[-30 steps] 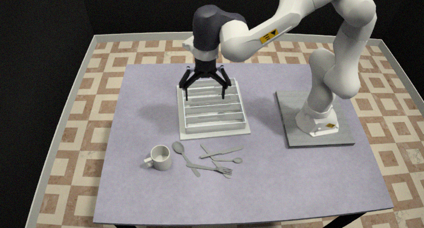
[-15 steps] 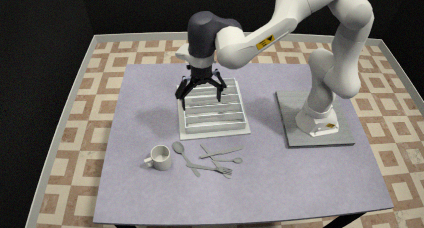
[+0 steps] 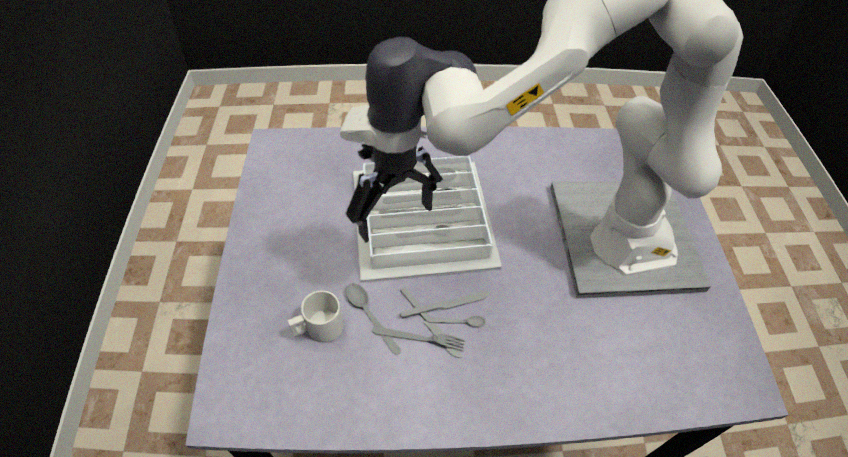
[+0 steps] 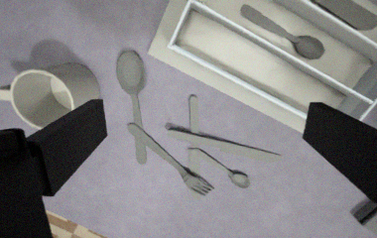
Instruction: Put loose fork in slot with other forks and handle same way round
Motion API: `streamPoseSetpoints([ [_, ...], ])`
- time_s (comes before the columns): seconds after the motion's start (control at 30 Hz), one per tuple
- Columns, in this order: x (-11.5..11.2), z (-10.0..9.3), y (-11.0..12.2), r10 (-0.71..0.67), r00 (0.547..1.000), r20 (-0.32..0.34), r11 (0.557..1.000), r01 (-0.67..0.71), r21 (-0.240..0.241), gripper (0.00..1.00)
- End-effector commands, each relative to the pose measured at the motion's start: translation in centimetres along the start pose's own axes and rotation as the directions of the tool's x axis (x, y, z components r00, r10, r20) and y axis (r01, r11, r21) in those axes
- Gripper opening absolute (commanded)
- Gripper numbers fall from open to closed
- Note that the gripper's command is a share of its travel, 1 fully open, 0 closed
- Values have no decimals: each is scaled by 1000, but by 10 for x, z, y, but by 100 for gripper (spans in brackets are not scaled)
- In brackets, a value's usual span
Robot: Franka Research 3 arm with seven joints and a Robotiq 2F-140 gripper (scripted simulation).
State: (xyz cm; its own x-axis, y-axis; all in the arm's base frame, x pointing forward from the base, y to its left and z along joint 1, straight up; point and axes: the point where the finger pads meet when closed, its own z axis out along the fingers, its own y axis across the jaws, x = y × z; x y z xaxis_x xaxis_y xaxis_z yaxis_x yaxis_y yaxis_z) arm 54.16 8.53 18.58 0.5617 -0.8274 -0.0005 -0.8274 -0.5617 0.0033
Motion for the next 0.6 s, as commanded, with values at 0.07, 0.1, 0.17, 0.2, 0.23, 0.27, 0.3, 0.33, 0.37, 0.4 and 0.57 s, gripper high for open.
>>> streamPoseSetpoints([
  [0.07, -8, 4, -13, -201, 980, 10, 980, 201, 8, 100],
  [0.1, -9, 5, -15, -218, 976, 10, 976, 218, 8, 100],
  [0.17, -10, 5, -16, -235, 972, 9, 972, 235, 8, 100],
  [0.2, -10, 5, -16, -235, 972, 9, 972, 235, 8, 100],
  [0.23, -14, 7, -21, -282, 959, 9, 959, 282, 8, 100],
  [0.27, -15, 8, -23, -297, 955, 9, 955, 297, 8, 100],
  [0.3, -17, 9, -25, -314, 949, 8, 949, 314, 8, 100],
  [0.33, -18, 9, -26, -330, 944, 8, 944, 330, 8, 100],
  [0.37, -20, 10, -28, -347, 938, 8, 938, 347, 8, 100],
  [0.4, -21, 11, -30, -364, 931, 8, 931, 364, 8, 100],
  [0.57, -28, 15, -39, -447, 895, 6, 895, 447, 7, 100],
])
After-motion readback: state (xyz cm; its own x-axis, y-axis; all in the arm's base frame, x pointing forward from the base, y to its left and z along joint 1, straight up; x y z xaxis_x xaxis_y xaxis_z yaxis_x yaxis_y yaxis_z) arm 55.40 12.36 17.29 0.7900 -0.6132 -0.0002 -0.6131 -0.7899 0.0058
